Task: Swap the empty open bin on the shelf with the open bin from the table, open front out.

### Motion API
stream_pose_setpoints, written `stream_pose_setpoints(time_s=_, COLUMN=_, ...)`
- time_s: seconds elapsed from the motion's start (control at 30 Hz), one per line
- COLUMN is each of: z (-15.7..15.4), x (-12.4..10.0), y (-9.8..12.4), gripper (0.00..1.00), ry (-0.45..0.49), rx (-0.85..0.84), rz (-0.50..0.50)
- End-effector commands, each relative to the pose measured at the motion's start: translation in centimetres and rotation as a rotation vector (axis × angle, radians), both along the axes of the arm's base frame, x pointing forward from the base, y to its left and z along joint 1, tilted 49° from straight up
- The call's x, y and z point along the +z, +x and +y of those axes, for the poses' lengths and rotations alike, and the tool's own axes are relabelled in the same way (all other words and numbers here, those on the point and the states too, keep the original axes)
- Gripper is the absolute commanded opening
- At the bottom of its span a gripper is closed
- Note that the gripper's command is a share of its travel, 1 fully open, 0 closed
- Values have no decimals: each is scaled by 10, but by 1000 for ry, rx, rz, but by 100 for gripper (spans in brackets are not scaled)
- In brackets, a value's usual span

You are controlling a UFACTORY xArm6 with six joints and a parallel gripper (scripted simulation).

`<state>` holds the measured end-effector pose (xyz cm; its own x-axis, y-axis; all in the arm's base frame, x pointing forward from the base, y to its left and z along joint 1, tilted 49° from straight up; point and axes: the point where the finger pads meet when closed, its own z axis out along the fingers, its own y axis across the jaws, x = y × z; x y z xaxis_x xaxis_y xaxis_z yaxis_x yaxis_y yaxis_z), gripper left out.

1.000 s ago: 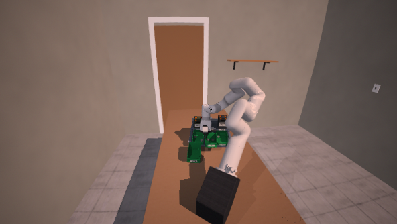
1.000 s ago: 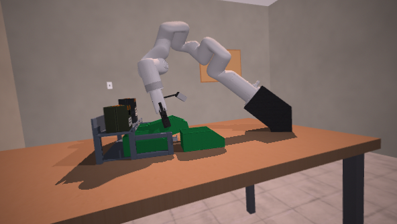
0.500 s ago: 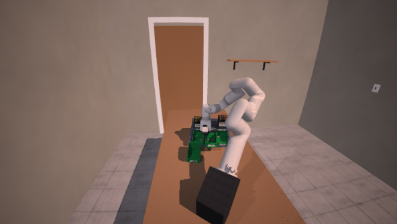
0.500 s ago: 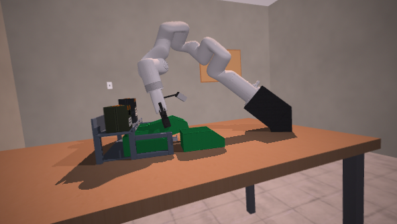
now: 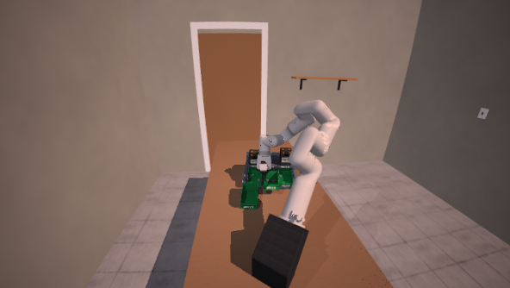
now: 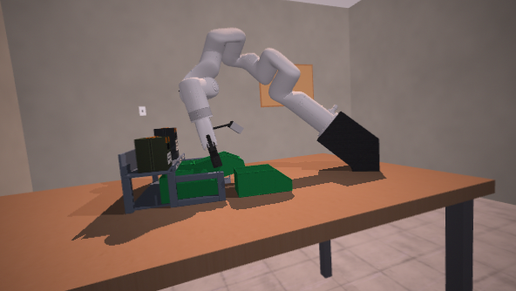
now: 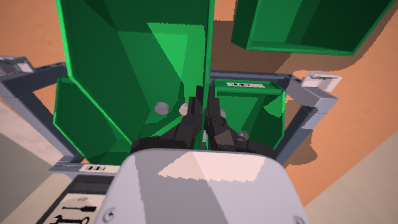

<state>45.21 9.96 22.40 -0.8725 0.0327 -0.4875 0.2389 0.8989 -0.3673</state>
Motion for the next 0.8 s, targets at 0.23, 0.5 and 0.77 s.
stream_pose_setpoints(time_s=0.23, z=-2, x=-4, y=5, gripper=0, ry=1, rx=2, rz=-3)
stream_pose_setpoints(time_s=0.5, z=-4, x=-5, y=7, gripper=0, ry=1, rx=2, rz=-4)
stream_pose_setpoints(time_s=0.77, z=-4, x=-6, y=7, gripper=0, ry=1, rx=2, rz=-4)
